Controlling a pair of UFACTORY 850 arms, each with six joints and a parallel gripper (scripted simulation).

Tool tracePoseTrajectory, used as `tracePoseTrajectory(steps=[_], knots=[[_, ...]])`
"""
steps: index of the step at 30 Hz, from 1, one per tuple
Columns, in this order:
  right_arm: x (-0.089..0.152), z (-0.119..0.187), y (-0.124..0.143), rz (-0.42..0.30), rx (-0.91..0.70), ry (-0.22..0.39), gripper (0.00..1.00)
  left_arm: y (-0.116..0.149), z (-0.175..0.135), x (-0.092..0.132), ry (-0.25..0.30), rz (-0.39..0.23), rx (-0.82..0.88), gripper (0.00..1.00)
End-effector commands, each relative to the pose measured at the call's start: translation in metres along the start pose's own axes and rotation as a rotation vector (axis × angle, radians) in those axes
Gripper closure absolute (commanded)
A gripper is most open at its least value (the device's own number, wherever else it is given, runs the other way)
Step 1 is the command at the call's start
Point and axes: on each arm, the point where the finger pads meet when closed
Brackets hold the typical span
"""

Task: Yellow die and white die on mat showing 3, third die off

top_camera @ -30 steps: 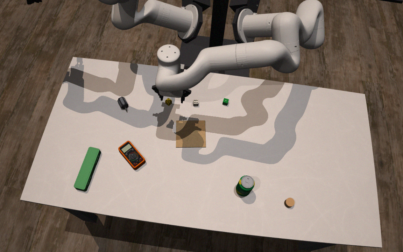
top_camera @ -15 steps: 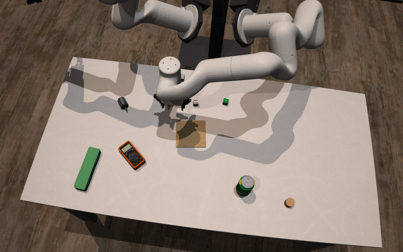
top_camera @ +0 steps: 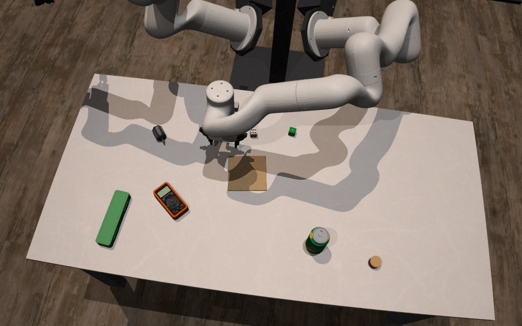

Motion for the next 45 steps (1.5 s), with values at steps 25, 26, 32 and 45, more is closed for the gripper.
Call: tracePoseTrajectory(steps=[25,26,32,45], knots=[[0.001,0.000,0.000,0.002,0.000,0.000,0.00,0.001,0.000,0.000,-0.001,-0.001,0.000,0.00],[0.001,0.000,0.000,0.002,0.000,0.000,0.00,0.001,0.000,0.000,-0.001,-0.001,0.000,0.00],[0.001,0.000,0.000,0.002,0.000,0.000,0.00,0.000,0.000,0.000,-0.001,-0.001,0.000,0.00],[0.001,0.000,0.000,0.002,0.000,0.000,0.00,-0.006,0.051,0.000,-0.001,-0.001,0.000,0.00]])
Point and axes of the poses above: on each arm, the point where the finger pads meet when closed, its own x axis back along the fingers, its own z axis across the jaws, y = z × x, and after that the axes turned 1 degree about -x, right-handed
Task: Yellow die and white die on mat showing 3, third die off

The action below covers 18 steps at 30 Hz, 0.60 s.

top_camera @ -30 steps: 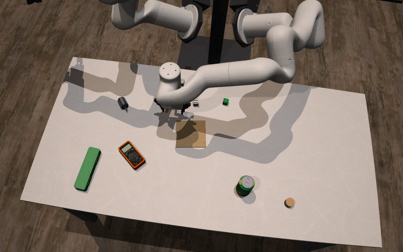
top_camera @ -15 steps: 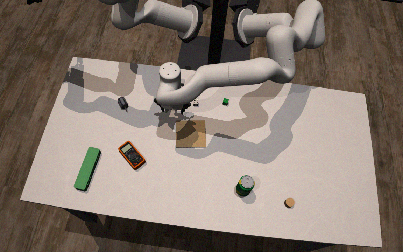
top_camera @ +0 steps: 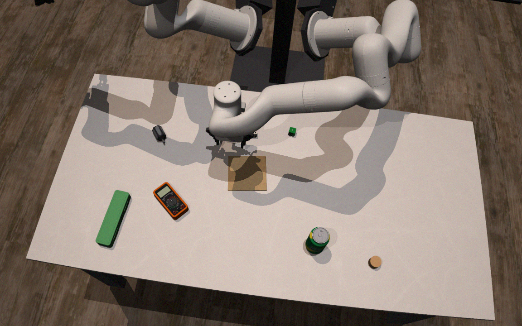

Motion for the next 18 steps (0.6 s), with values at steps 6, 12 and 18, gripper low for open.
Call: tracePoseTrajectory(steps=[6,12,18], knots=[[0.001,0.000,0.000,0.002,0.000,0.000,0.00,-0.006,0.055,0.001,-0.004,-0.003,0.001,0.00],[0.001,0.000,0.000,0.002,0.000,0.000,0.00,-0.012,0.100,0.001,-0.004,-0.003,0.001,0.00],[0.001,0.000,0.000,0.002,0.000,0.000,0.00,-0.013,0.111,0.001,-0.004,-0.003,0.001,0.00]])
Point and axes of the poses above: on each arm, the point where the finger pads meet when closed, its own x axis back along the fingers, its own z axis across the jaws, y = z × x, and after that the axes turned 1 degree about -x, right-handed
